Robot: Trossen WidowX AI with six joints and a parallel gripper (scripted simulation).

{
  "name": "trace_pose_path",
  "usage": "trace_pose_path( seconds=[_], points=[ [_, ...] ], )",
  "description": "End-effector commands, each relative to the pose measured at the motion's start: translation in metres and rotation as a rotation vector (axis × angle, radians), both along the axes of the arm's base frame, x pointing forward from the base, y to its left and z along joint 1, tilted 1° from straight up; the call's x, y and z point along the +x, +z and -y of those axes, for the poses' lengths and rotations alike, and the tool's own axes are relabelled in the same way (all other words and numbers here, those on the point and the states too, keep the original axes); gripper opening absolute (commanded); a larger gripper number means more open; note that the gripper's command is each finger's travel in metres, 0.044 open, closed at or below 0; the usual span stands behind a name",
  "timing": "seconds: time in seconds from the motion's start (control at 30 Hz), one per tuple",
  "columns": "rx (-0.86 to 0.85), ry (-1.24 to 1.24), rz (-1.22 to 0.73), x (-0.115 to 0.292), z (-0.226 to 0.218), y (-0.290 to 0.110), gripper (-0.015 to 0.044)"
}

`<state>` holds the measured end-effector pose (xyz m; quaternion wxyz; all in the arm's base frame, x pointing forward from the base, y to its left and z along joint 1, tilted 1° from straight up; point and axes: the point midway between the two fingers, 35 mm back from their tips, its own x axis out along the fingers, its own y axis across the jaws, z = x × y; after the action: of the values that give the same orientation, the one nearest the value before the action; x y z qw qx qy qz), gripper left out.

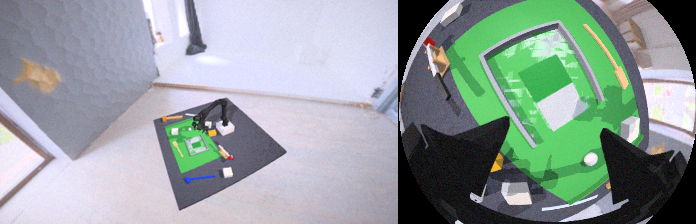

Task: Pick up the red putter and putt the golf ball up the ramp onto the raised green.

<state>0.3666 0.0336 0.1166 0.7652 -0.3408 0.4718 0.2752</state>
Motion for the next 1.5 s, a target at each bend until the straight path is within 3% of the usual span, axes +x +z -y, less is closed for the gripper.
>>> trace_pose_path(
  seconds=[0.0, 0.33, 1.47],
  points=[
    [0.002, 0.245, -0.079, -0.030, -0.056, -0.021, 0.0440],
    [-0.016, 0.858, -0.238, -0.137, -0.163, -0.059, 0.0440],
    [-0.016, 0.868, -0.241, -0.137, -0.167, -0.118, 0.0440]
  ],
)
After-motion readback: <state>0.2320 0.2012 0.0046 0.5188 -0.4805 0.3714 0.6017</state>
